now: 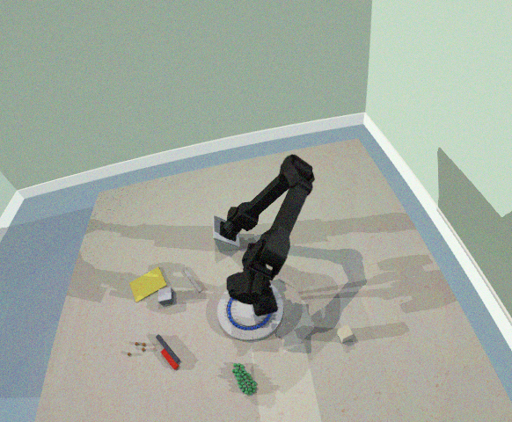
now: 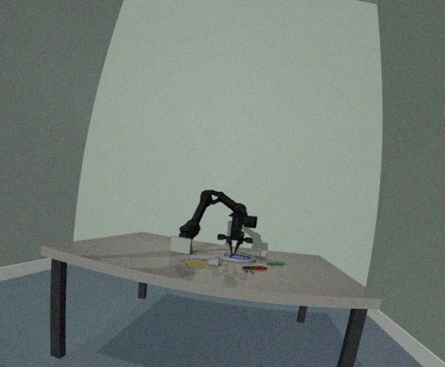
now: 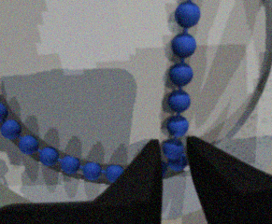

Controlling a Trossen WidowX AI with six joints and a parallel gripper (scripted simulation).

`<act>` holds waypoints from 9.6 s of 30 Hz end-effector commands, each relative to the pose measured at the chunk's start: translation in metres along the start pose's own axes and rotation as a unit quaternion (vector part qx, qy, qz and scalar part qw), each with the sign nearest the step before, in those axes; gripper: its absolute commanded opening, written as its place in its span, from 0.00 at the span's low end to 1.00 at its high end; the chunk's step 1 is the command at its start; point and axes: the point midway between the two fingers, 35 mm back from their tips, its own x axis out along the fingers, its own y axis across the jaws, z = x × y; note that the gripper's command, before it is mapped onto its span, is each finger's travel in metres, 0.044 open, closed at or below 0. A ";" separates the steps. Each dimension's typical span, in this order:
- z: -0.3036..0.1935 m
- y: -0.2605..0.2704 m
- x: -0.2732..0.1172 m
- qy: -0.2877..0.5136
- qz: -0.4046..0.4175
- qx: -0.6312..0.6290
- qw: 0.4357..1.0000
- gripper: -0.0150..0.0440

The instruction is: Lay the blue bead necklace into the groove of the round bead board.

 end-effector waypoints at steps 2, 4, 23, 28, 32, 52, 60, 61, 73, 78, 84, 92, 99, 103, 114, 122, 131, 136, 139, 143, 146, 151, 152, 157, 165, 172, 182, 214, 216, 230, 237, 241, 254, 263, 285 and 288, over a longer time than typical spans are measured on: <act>0.000 0.000 0.000 0.000 0.000 0.000 1.000 0.25; 0.000 0.000 0.000 0.000 0.000 0.000 1.000 0.25; 0.000 0.000 0.000 0.000 0.000 0.000 1.000 0.25; 0.000 -0.002 -0.006 0.003 -0.001 0.003 1.000 0.25; -0.001 -0.004 -0.006 0.004 -0.002 0.004 1.000 0.25; -0.006 -0.011 -0.001 0.000 0.000 0.000 1.000 0.30; -0.006 -0.011 -0.001 0.000 0.000 0.000 1.000 0.65; -0.006 -0.011 -0.001 0.000 0.000 0.000 1.000 0.70; -0.005 -0.013 -0.006 0.004 -0.002 0.004 1.000 1.00; -0.005 -0.013 -0.006 0.004 -0.002 0.004 1.000 1.00; -0.005 -0.013 -0.006 0.004 -0.002 0.004 1.000 1.00; 0.013 -0.009 -0.012 0.000 -0.001 -0.038 0.999 0.82; 0.067 -0.005 -0.028 -0.003 -0.002 -0.160 0.987 0.51; 0.096 -0.009 -0.036 0.000 -0.002 -0.227 0.974 0.46; 0.101 -0.010 -0.023 0.001 -0.001 -0.238 0.971 0.46; 0.103 -0.008 -0.023 -0.003 0.000 -0.241 0.971 0.46; 0.102 -0.009 -0.009 -0.001 -0.001 -0.239 0.971 0.46; 0.101 -0.010 -0.001 0.001 -0.001 -0.239 0.971 0.46; 0.101 -0.010 0.002 0.002 -0.001 -0.238 0.971 0.46; 0.101 -0.010 0.002 0.002 -0.001 -0.238 0.971 0.46; 0.102 -0.008 0.000 -0.002 -0.002 -0.242 0.970 0.32; 0.102 -0.008 0.000 -0.002 -0.002 -0.242 0.970 0.25; 0.102 -0.008 0.000 -0.002 -0.002 -0.242 0.970 0.25; 0.102 -0.008 0.000 -0.002 -0.002 -0.242 0.970 0.25; 0.102 -0.008 0.000 -0.002 -0.002 -0.242 0.970 0.25; 0.102 -0.008 0.000 -0.002 -0.002 -0.242 0.970 0.25; 0.102 -0.008 0.000 -0.002 -0.002 -0.242 0.970 0.25; 0.104 -0.010 -0.001 -0.003 -0.001 -0.242 0.970 0.61; 0.104 -0.010 -0.001 -0.003 -0.001 -0.242 0.970 0.70; 0.104 -0.011 -0.008 0.002 -0.001 -0.238 0.971 1.00; 0.104 -0.011 -0.008 0.002 -0.001 -0.238 0.971 1.00; 0.104 -0.011 -0.008 0.002 -0.001 -0.238 0.971 1.00; 0.018 -0.009 -0.035 0.002 -0.002 -0.103 0.995 0.46; 0.007 -0.011 -0.027 0.003 -0.002 -0.086 0.996 0.46; 0.007 -0.010 -0.004 0.003 -0.001 -0.087 0.996 0.46; 0.007 -0.011 0.001 0.003 -0.001 -0.086 0.996 0.46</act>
